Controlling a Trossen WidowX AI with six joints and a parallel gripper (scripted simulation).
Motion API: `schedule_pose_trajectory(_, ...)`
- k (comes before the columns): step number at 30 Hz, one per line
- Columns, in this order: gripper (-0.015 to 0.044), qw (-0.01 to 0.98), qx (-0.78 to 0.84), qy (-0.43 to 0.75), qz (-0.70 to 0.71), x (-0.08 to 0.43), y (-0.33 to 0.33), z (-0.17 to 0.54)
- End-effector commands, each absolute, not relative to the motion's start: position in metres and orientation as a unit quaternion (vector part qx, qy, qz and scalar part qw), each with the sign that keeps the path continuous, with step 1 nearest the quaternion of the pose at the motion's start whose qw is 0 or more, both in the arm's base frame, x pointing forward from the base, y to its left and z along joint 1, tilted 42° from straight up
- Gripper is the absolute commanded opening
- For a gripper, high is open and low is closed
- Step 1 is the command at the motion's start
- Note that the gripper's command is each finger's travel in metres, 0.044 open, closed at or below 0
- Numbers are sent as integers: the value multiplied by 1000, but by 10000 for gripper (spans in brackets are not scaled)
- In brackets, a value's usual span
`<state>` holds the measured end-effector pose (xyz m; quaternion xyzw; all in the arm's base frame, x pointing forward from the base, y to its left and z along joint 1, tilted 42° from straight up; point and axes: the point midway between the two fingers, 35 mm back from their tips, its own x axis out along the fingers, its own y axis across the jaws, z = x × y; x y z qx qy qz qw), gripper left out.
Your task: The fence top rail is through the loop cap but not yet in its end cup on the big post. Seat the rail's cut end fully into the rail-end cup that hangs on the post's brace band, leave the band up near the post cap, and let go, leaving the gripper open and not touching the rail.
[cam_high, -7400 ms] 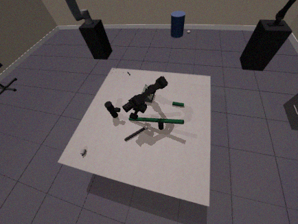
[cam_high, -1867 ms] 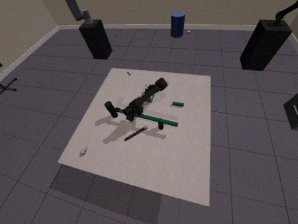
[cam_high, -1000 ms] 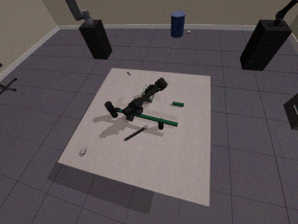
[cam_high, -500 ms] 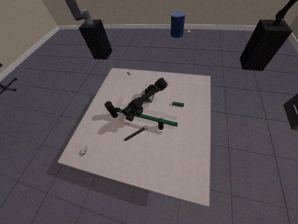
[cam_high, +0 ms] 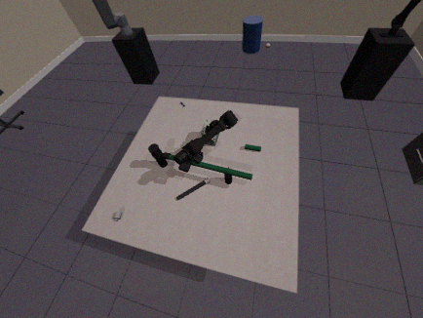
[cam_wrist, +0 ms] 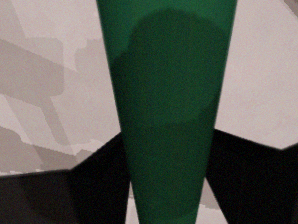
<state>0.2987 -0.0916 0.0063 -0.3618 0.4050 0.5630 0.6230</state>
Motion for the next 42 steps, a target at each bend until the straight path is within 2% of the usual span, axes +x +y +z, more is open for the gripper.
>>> schedule_pose_trajectory(1, 0, 622, -363, 406, 562, 299, -93, 6)
schedule_pose_trajectory(42, 0, 621, -365, 409, 561, 298, -101, 5)
